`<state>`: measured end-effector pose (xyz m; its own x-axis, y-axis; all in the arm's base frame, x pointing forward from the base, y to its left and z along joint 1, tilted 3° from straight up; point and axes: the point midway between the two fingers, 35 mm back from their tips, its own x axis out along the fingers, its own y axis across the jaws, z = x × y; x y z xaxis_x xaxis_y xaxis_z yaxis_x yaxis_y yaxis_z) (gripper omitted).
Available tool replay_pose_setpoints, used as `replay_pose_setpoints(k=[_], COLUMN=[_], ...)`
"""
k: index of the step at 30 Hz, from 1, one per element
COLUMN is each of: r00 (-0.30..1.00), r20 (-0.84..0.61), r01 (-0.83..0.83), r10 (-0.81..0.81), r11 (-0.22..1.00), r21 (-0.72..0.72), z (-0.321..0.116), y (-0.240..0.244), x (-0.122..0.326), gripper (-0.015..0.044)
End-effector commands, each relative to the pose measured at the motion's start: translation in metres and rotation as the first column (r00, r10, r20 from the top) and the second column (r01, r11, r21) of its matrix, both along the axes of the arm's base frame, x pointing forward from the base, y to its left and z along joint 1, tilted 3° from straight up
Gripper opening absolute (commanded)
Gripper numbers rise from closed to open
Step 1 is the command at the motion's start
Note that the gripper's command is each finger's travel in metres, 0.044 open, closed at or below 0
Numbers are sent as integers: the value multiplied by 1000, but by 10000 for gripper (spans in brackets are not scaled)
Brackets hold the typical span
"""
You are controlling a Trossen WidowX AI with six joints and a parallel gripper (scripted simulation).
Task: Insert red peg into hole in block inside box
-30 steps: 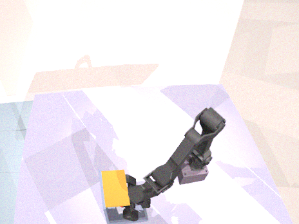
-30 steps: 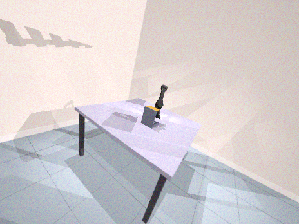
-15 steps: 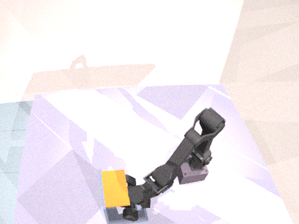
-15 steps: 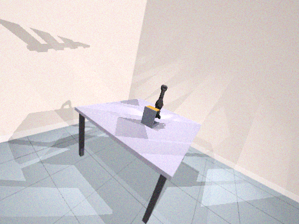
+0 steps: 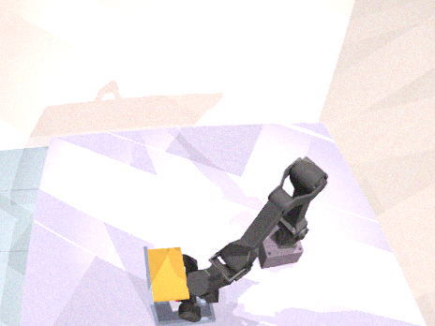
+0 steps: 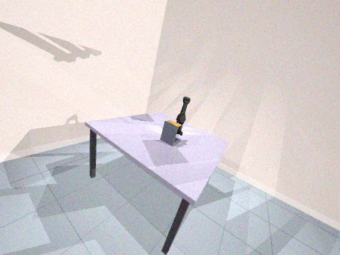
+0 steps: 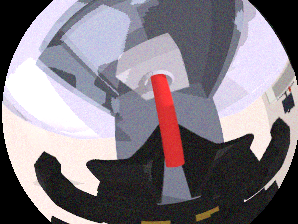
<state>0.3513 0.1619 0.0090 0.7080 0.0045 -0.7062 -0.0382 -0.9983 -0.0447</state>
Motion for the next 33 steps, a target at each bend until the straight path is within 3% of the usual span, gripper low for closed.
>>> replay_pose_setpoints(k=[1,6,15,33], r00=[1000,1000,1000,1000], r20=[-29,-29,0,-12], r01=[-6,-6,0,-2], r10=[5,5,0,2], r11=[1000,1000,1000,1000], r21=[-12,-12,0,-4], z=[-10,-10,0,19], y=[-1,-1,0,1], x=[-5,-5,0,-8], gripper=[0,0,220,220])
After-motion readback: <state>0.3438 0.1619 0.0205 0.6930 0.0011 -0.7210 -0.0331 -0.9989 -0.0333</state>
